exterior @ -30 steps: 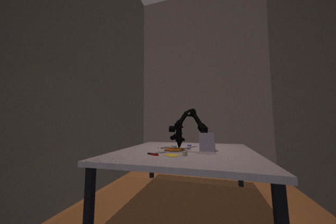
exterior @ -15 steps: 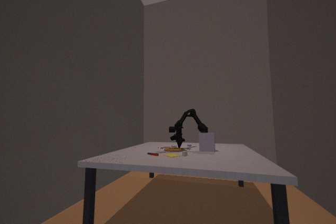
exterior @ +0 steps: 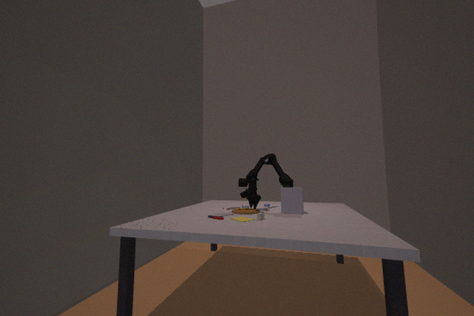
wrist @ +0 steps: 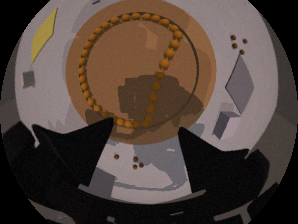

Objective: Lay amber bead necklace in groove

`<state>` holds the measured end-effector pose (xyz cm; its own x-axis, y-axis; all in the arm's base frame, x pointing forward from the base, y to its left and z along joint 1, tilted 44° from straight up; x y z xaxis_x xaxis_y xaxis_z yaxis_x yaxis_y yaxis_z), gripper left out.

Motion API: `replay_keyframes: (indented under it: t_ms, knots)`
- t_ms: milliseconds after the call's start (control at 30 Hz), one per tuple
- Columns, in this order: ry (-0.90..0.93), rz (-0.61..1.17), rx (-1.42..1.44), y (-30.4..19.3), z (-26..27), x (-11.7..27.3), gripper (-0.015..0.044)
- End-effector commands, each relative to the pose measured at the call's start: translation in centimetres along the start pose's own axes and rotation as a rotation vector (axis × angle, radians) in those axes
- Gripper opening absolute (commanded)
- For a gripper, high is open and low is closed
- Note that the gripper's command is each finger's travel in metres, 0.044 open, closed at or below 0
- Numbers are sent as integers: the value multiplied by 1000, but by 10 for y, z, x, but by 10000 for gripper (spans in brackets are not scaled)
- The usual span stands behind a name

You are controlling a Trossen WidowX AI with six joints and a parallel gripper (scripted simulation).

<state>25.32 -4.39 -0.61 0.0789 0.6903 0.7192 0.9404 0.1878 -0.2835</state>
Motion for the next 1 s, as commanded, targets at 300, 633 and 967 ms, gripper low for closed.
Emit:
replay_keyframes:
  t_ms: [300,633,967]
  knots:
    - [-1,2,-1,0,0,3,440]
    - [-1,2,-1,0,0,3,440]
    - [0,-1,42,56,-4,19,204]
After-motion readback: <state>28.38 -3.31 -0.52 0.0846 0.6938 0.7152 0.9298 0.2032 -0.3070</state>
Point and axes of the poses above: the point midway between the two fingers, 35 mm back from their tips, its own x axis back along the fingers, its own z axis across the jaws, y = z × x, the point moved 7 cm from there along x, back along the fingers, and after that the axes turned 7 degrees about -x, right-handed, at the moved point
